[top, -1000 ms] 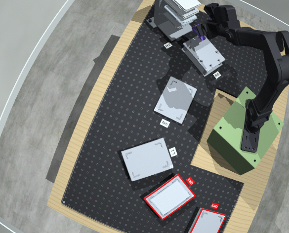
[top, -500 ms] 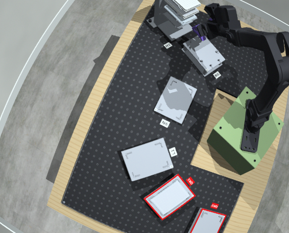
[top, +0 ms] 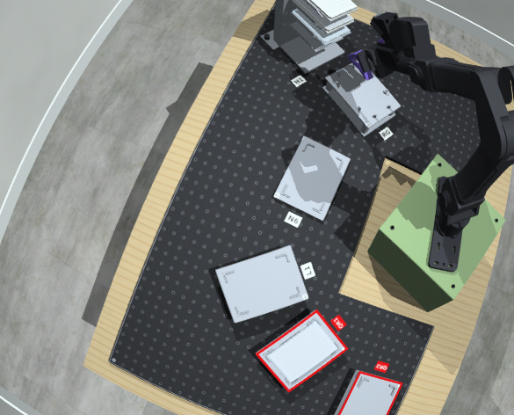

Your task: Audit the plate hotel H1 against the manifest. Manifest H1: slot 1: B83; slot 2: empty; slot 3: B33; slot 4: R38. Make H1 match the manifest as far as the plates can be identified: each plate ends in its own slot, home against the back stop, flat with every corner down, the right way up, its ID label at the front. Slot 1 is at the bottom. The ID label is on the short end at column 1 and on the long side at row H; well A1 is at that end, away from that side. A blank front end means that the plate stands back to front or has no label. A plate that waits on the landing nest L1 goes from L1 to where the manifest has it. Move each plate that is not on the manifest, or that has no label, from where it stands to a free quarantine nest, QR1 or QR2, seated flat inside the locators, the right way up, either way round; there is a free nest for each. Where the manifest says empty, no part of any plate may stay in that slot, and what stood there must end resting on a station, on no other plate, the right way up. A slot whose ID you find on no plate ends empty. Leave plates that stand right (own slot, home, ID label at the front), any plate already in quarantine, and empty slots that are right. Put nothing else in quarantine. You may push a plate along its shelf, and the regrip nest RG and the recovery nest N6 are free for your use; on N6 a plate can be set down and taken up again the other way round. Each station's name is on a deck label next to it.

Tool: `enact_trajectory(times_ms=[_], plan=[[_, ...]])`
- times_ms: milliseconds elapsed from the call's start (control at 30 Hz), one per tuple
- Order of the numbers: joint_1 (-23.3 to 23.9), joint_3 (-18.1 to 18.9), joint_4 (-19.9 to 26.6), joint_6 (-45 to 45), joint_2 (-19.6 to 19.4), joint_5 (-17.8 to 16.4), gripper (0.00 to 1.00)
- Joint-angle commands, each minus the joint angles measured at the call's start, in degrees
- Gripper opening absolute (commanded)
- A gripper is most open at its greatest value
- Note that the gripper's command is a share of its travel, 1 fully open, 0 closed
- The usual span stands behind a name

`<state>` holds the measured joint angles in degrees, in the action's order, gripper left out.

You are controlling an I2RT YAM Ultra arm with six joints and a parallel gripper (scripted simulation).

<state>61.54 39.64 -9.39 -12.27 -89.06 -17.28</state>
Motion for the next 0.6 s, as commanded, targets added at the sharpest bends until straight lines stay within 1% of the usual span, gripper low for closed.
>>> enact_trajectory(times_ms=[0, 100, 133, 567], plan=[[0.35, -1.44, -2.04, -0.34, -1.19, -0.69, 1.00], [0.26, -1.62, -2.52, -0.24, -0.97, -0.67, 1.00], [0.19, -1.81, -2.99, -0.21, -1.77, -0.66, 1.00], [-0.71, -3.95, -9.30, 0.21, -5.90, -0.18, 1.00]])
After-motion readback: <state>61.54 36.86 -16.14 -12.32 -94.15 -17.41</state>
